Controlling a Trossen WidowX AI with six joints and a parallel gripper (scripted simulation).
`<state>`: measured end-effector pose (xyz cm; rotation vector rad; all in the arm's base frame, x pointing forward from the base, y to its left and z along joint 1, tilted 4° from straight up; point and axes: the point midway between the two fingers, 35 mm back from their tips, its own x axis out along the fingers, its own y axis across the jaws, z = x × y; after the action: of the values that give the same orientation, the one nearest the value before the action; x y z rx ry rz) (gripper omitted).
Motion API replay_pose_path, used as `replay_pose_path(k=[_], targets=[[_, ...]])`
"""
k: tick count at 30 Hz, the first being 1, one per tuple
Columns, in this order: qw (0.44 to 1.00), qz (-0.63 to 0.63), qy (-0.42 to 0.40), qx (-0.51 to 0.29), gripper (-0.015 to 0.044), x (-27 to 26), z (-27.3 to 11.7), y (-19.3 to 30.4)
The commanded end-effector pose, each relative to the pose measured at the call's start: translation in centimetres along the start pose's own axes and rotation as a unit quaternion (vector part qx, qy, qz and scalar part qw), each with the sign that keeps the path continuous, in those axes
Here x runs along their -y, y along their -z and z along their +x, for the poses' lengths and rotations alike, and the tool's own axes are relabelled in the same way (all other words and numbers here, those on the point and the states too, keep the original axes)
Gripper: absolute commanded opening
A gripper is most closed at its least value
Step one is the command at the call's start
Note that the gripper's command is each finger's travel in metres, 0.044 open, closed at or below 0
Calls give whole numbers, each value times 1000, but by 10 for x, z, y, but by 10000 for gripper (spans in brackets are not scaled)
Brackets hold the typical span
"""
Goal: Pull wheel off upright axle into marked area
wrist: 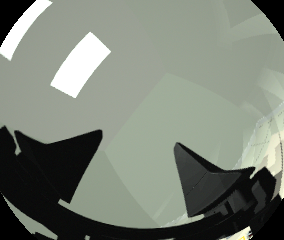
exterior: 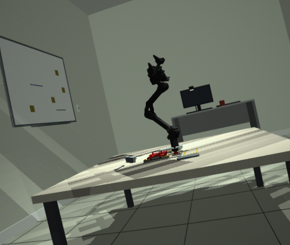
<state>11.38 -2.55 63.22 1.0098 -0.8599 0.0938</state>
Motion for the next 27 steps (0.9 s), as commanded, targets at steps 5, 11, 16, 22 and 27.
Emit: replay_pose_path(k=[5,11,16,22,27], targets=[[998,-60,-9,-12,300,-5,3,23],[990,-137,-22,-34,300,-9,9,60],[985,-166,-32,-44,300,-10,16,81],[969,-230,-39,-82,300,-2,23,122],[957,-268,-40,-102,300,8,27,144]])
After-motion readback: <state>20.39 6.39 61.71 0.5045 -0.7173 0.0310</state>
